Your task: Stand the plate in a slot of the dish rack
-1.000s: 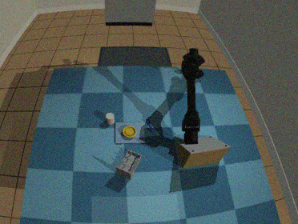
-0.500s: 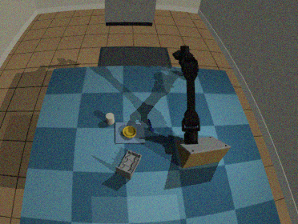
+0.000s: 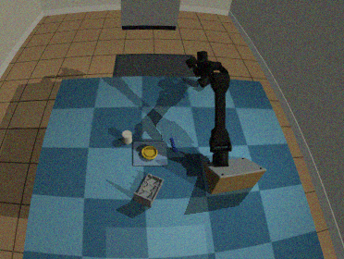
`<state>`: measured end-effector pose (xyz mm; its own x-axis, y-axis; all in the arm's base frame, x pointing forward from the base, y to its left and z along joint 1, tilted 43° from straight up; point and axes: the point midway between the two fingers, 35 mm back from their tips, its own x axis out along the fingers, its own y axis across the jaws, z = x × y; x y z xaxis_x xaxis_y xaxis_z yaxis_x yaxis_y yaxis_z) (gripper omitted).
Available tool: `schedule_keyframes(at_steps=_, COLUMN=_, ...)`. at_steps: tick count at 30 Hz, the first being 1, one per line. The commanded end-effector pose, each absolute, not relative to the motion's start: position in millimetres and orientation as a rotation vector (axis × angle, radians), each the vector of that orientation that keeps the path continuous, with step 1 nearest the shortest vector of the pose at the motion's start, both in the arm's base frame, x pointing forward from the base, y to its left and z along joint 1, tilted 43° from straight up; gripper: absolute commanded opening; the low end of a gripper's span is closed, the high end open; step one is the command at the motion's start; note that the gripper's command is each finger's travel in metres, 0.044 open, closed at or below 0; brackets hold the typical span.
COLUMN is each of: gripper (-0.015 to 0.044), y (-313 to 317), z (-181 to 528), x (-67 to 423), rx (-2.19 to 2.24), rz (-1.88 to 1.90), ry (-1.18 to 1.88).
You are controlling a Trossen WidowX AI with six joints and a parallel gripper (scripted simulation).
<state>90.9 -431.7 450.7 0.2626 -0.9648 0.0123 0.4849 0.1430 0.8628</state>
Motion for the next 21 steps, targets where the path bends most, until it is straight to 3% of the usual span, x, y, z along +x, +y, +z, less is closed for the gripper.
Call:
schedule_keyframes(at_steps=1, gripper=0.0400, y=-424, z=446, x=117, rx=0.901, rz=-1.131, ry=-0.637)
schedule_keyframes(at_steps=21, gripper=0.0400, y=-369, z=419, x=218, rx=0.941, rz=-0.999, ry=-0.389)
